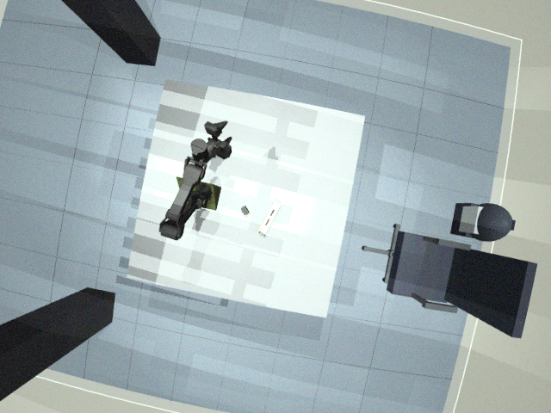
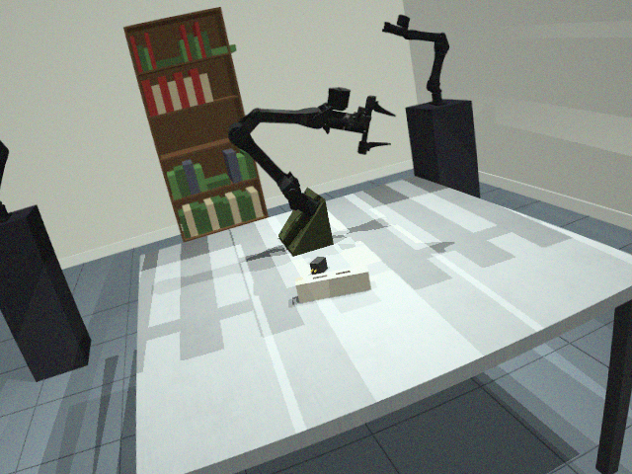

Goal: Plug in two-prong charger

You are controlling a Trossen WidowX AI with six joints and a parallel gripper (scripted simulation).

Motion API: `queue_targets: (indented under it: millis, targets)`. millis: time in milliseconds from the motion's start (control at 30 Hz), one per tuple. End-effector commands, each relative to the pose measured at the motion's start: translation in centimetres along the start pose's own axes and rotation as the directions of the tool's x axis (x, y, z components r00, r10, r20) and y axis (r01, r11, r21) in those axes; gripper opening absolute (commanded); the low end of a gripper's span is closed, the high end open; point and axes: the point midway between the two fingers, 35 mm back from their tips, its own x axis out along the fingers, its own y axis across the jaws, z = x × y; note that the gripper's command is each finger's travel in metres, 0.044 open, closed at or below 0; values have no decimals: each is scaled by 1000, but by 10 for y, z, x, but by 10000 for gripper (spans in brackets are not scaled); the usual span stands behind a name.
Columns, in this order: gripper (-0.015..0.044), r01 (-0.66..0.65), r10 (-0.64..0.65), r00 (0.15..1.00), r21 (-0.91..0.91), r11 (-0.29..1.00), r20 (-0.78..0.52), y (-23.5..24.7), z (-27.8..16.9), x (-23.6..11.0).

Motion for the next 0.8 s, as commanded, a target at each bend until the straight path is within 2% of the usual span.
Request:
queue_targets:
  millis: [0,767]
  targets:
    - [440,47,-48,998,24,999,31,-13,18,1]
    - [440,318,-345,933,215,924,105,-106,97,-3]
